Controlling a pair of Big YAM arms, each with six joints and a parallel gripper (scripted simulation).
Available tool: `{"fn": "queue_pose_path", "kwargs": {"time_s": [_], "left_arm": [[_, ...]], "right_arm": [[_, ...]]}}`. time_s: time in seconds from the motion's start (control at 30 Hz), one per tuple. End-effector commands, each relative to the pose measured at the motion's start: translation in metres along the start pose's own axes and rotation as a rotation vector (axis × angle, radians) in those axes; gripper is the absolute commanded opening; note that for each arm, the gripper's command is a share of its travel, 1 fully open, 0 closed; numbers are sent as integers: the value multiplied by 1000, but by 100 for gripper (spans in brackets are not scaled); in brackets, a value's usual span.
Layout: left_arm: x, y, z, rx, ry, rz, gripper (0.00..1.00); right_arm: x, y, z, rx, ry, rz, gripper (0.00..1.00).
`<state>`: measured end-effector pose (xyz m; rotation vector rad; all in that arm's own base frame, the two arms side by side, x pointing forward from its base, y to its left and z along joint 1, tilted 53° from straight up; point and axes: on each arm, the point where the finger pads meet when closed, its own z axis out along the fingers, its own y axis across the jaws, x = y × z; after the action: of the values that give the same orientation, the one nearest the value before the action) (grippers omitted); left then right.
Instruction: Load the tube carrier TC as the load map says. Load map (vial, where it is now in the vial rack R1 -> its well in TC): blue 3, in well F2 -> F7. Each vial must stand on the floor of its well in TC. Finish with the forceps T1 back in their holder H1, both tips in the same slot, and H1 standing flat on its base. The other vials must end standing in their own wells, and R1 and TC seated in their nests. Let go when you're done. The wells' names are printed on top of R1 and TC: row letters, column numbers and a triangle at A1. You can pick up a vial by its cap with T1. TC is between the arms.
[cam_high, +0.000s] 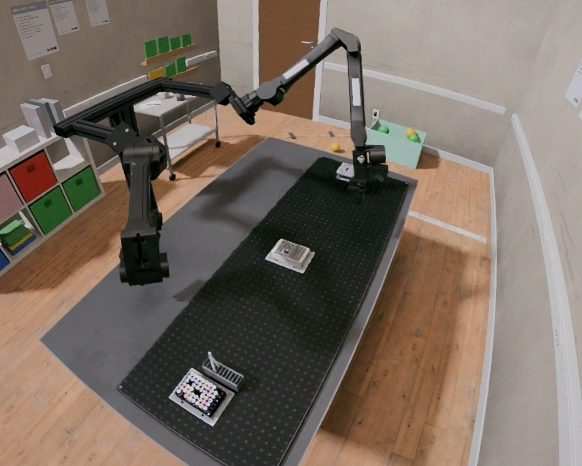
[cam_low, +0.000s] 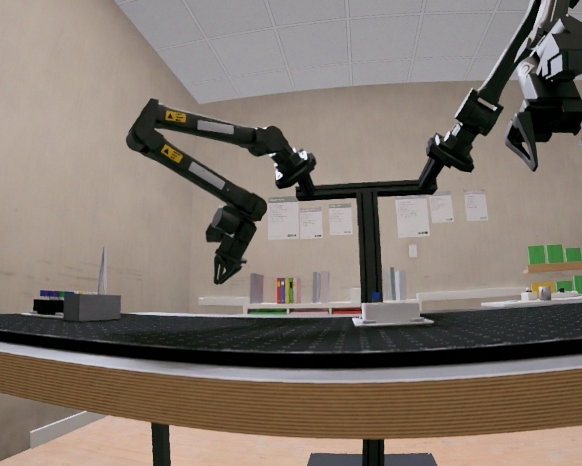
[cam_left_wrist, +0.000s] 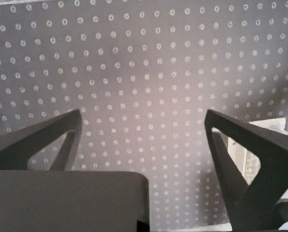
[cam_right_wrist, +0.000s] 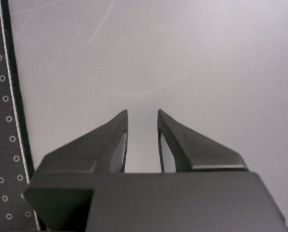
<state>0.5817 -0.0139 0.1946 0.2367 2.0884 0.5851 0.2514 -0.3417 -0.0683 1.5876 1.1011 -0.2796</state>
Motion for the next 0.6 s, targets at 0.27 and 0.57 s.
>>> {"fn": "queue_pose_path", "kwargs": {"time_s": [0.27, 0.57], "left_arm": [[35, 34, -19, -34, 60, -42, 100], [57, 44, -29, -37, 56, -30, 100]], "right_arm": [[0, -6, -9, 15, 11, -7, 24], [0, -6, -9, 15, 11, -7, 24]]}}
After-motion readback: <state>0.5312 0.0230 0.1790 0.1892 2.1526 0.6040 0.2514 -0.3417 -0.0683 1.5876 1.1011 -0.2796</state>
